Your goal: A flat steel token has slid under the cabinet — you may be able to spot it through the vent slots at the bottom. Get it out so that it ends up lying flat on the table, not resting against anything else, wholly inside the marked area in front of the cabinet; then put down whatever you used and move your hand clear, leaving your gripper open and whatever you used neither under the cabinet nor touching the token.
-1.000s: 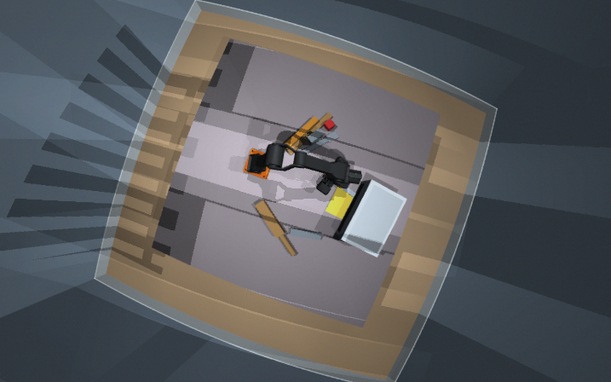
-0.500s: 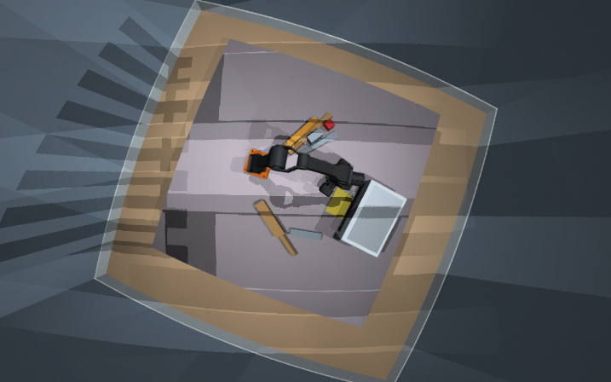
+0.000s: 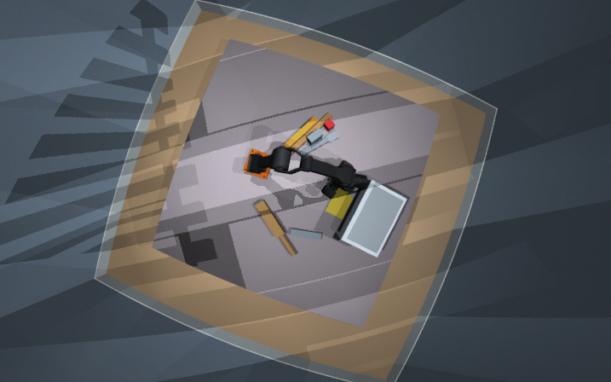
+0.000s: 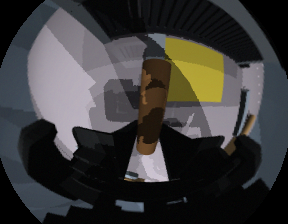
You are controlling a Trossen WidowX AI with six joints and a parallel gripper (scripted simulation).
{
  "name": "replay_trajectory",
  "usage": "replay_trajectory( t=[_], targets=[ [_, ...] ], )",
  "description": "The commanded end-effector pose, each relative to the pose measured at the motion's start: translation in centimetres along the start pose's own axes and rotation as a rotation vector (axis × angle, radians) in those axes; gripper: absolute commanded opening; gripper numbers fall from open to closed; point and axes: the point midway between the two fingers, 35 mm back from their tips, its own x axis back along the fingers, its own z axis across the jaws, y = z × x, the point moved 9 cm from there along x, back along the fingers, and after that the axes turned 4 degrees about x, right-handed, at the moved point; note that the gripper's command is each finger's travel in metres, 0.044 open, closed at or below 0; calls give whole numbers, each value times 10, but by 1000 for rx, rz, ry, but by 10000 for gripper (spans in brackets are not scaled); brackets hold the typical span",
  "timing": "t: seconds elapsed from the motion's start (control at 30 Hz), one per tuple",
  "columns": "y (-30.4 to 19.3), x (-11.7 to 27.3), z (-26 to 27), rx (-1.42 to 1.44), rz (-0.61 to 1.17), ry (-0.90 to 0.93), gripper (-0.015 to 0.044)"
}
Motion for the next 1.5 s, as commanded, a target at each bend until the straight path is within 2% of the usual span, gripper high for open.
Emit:
replay_trajectory(
  t=[0.0, 1.47],
  targets=[
    [5, 0, 0, 2, -2, 2, 0],
    [12, -3, -39, 3, -3, -1, 0]
  ],
)
